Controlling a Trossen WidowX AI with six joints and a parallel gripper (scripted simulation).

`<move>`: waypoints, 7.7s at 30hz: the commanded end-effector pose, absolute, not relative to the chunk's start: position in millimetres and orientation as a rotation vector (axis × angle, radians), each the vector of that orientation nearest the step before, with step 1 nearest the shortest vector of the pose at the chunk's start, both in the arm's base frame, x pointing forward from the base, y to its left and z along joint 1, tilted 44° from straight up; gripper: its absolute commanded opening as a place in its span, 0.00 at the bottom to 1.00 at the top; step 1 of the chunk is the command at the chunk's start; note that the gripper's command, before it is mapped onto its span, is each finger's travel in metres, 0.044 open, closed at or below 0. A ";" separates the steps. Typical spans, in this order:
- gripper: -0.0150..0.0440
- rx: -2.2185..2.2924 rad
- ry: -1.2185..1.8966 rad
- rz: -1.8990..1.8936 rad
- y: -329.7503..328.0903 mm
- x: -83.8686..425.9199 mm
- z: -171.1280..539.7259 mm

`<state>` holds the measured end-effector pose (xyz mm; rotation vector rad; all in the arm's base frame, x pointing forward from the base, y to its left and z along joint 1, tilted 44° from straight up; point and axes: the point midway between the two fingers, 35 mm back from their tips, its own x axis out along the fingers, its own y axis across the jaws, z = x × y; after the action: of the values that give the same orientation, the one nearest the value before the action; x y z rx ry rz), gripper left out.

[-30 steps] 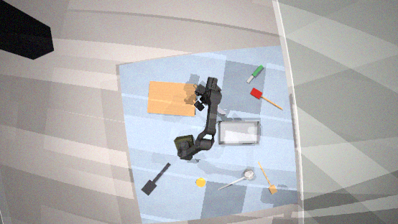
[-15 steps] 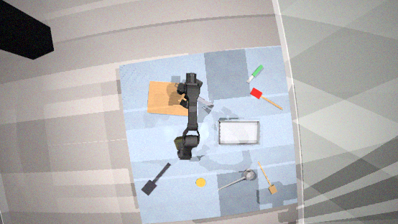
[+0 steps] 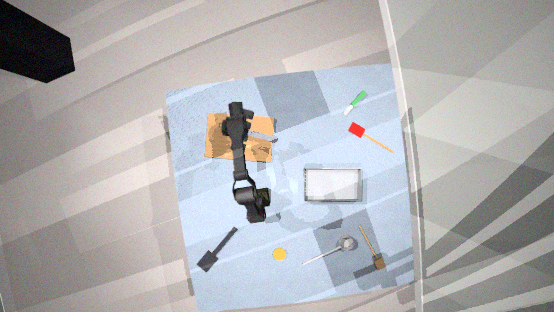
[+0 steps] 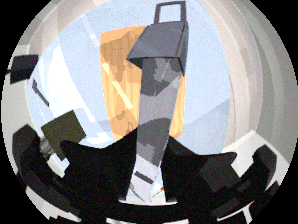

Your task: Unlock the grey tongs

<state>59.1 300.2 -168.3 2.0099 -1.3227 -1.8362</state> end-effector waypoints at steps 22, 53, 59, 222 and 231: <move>0.00 1.597 -1.269 -2.174 298.1 -0.4 -177.9; 0.00 0.599 -1.331 -3.073 308.4 33.4 -152.4; 0.00 0.599 -1.331 -3.073 308.4 33.4 -152.4; 0.62 1.907 -1.135 -1.868 229.9 -17.7 -258.1; 1.00 1.907 -1.135 -1.868 229.9 -17.7 -258.1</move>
<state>-17.7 229.7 -258.2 1.9072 -1.1358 -1.8679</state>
